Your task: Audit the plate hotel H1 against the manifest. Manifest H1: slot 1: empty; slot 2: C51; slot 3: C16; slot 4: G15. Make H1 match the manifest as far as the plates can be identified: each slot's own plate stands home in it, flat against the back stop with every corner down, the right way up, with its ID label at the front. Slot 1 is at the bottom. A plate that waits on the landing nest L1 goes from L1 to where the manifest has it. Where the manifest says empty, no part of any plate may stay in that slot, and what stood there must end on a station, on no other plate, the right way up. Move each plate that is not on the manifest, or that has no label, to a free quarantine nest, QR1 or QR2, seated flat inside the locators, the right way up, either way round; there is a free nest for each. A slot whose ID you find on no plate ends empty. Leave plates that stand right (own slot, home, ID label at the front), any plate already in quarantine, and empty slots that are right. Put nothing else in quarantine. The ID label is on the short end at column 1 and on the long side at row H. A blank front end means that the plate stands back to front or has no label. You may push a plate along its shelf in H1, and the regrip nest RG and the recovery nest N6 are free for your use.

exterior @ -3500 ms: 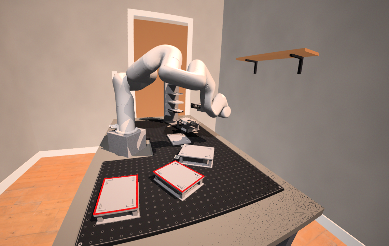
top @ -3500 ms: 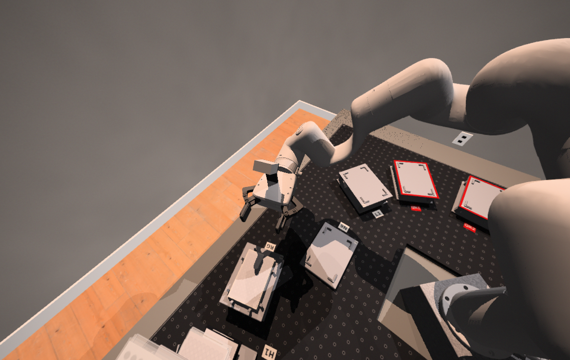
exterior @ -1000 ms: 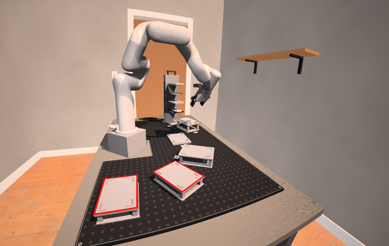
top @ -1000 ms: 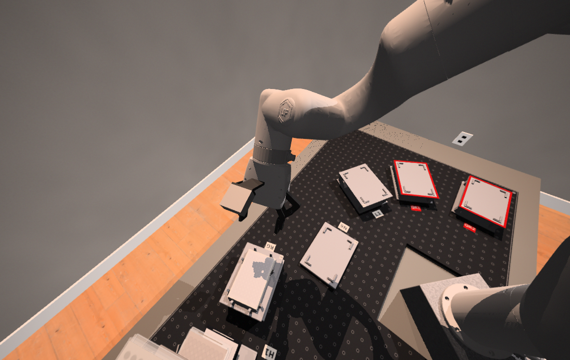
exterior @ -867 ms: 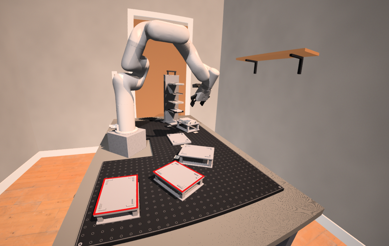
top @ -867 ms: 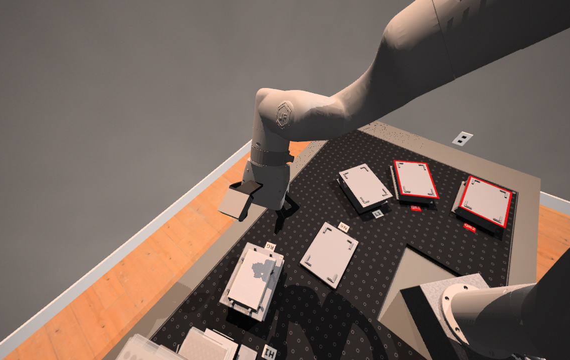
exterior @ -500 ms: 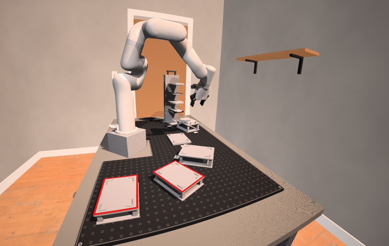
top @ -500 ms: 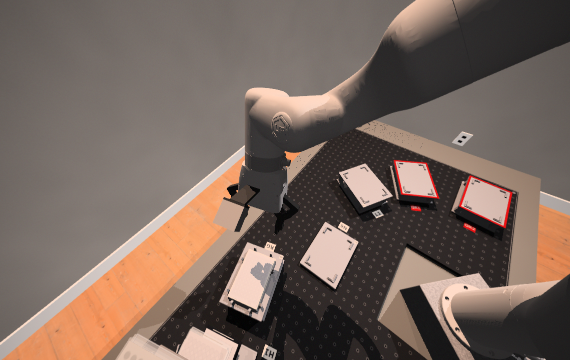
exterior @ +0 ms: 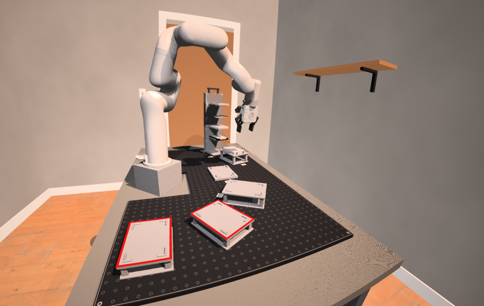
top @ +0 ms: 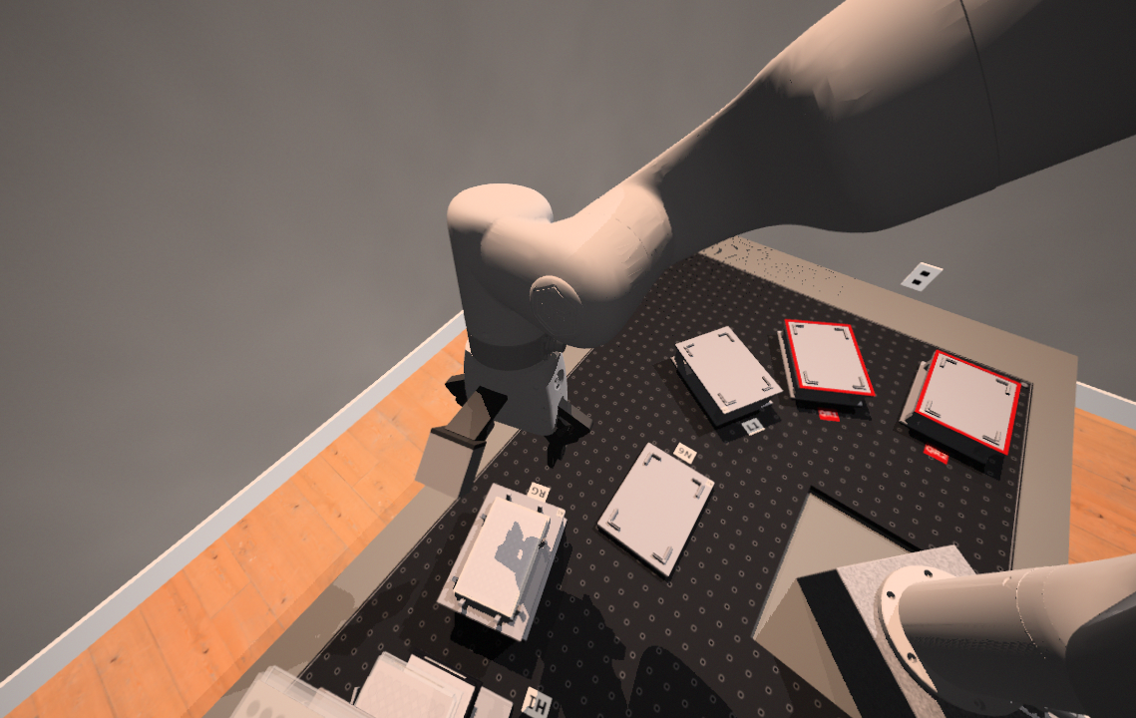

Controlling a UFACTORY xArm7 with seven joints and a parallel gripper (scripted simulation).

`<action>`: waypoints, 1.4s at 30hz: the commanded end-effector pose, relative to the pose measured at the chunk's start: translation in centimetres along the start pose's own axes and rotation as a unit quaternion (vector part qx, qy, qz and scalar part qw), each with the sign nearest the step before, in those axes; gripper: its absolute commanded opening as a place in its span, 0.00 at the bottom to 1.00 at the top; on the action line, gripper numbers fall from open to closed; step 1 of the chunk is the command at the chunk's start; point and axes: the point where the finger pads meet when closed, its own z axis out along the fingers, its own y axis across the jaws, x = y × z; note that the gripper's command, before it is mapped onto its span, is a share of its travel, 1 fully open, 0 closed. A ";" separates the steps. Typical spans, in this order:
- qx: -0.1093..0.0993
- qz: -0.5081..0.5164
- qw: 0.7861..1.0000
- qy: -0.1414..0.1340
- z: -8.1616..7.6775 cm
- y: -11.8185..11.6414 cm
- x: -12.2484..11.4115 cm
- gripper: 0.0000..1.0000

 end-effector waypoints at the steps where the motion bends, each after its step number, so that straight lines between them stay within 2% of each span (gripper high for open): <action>1: -0.001 -0.001 0.999 -0.034 -0.1 0.1 0.1 1.00; 10: -0.001 -0.001 0.994 -0.109 -0.1 0.1 0.1 1.00; 21: -0.001 -0.001 0.994 -0.111 -0.1 0.1 0.1 1.00; 27: -0.001 -0.001 0.994 -0.111 -2.1 0.1 0.6 1.00; 29: -0.001 -0.001 0.994 -0.111 -2.1 0.1 0.6 1.00; 39: -0.001 -0.001 0.994 -0.111 -5.3 0.1 1.3 1.00; 42: -0.001 -0.001 0.994 -0.111 -5.3 0.1 1.3 1.00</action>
